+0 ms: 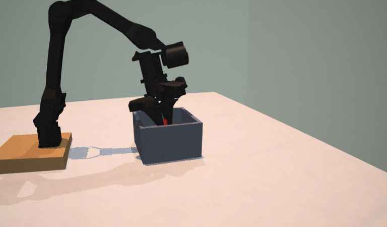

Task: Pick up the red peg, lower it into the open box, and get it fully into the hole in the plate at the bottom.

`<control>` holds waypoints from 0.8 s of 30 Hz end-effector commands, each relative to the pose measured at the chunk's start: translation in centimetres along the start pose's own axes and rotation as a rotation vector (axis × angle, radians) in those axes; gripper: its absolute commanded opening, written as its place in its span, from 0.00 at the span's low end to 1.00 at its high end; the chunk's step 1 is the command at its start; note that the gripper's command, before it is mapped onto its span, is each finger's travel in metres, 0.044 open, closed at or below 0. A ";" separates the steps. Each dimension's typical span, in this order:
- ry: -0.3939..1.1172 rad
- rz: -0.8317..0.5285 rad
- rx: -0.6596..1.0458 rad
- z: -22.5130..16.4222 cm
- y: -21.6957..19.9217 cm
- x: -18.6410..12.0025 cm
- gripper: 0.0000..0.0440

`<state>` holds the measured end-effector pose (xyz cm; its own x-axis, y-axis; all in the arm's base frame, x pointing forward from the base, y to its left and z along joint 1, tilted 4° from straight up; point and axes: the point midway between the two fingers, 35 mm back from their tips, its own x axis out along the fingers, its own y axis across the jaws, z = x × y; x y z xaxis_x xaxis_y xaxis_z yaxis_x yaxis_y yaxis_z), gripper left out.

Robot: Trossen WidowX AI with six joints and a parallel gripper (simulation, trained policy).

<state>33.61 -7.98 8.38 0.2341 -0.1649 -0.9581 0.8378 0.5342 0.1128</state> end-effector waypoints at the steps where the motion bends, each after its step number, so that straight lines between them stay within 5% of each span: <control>1: -0.007 -0.006 -0.022 1.0 0.6 -0.1 0.36; 24: 0.032 -0.031 -0.088 5.5 2.1 -0.1 0.30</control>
<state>37.78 -10.91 10.17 0.2028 -0.1619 -0.9657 0.8011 0.5945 0.0686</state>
